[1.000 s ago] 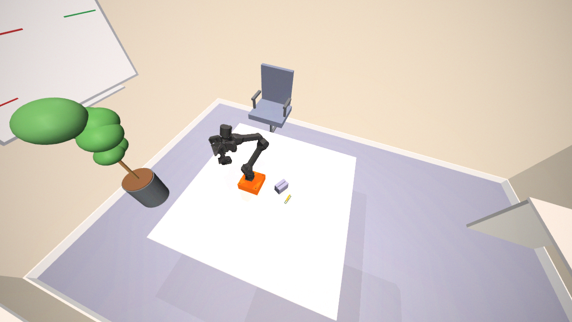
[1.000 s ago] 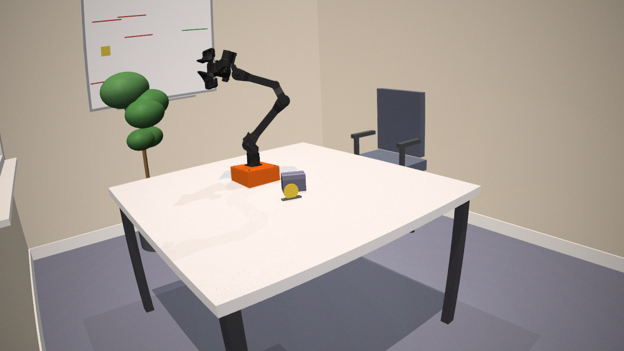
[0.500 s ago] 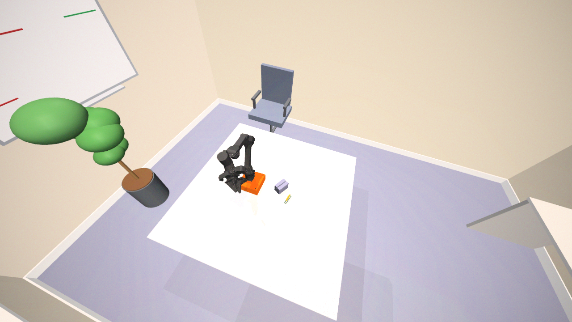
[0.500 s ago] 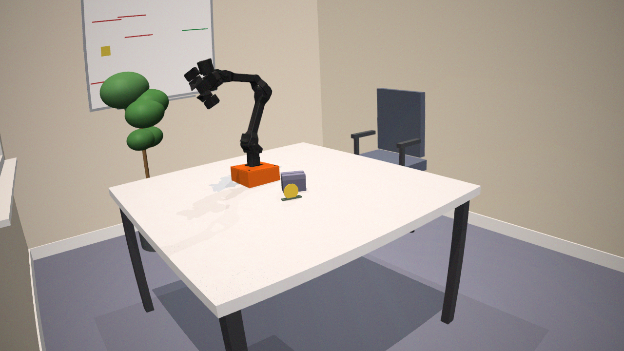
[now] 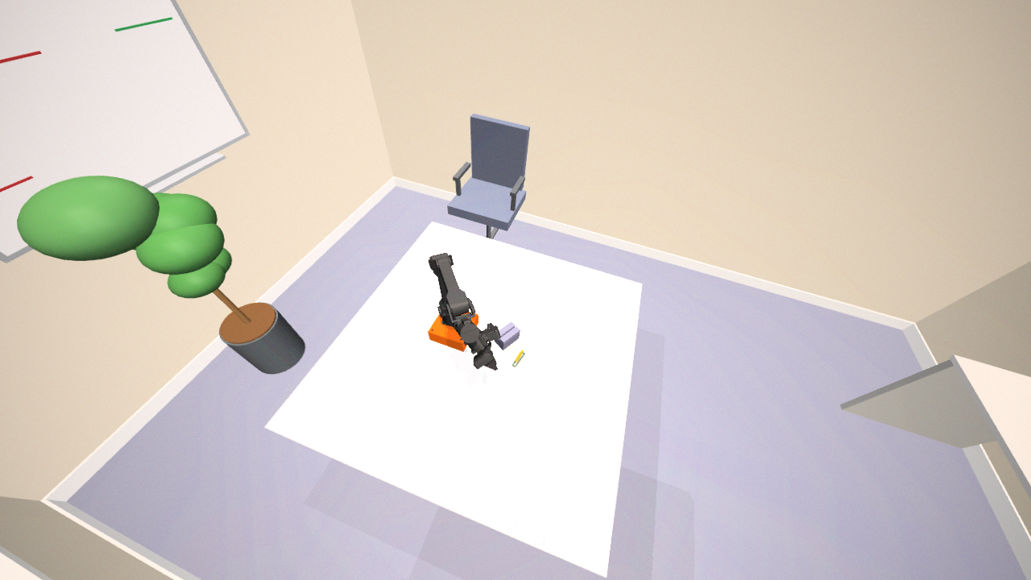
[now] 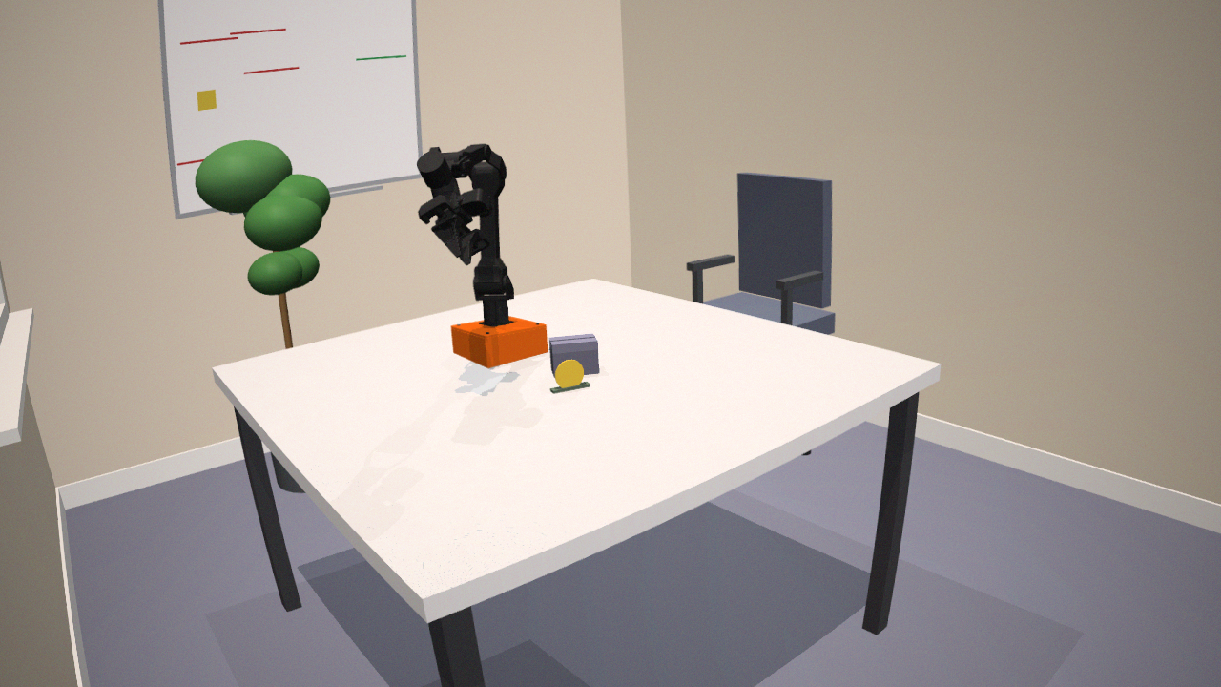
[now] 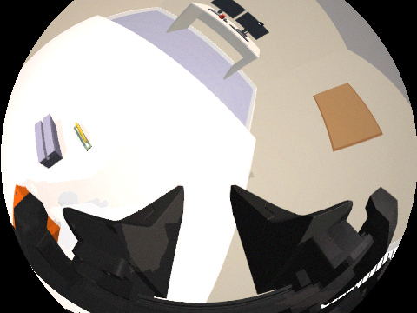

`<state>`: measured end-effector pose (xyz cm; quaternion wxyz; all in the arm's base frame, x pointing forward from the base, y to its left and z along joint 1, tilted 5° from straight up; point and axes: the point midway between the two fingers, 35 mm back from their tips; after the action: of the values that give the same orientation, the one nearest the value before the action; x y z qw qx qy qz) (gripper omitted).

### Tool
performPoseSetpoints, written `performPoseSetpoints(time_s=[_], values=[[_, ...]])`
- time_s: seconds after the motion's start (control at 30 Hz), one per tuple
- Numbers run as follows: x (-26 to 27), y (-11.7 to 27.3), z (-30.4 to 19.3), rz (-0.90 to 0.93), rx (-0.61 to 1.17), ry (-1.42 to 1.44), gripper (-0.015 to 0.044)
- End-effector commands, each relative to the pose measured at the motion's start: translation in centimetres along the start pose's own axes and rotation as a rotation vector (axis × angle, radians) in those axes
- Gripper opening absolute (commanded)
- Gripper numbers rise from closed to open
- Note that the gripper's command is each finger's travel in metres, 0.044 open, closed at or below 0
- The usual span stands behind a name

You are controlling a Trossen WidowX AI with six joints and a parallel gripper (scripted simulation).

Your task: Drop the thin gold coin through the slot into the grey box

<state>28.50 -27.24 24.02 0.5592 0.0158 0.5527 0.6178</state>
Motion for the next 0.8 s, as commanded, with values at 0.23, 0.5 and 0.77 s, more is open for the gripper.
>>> performPoseSetpoints(time_s=[0.23, 0.5, 0.77], values=[[12.8, -9.1, 9.0, 0.550, 0.065, 0.339, 0.0161], [21.3, -10.7, 12.5, 0.826, 0.149, 0.623, 0.0161], [21.1, -10.6, 11.9, 0.830, 0.151, 0.629, 0.0161]])
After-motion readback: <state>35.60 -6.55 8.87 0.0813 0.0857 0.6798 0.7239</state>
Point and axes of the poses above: the point midway between the two fingers, 35 mm back from their tips, its own y axis back along the fingers, its own x axis across the jaws, z = x × y, and after that the axes turned 5 degrees about y, right-handed
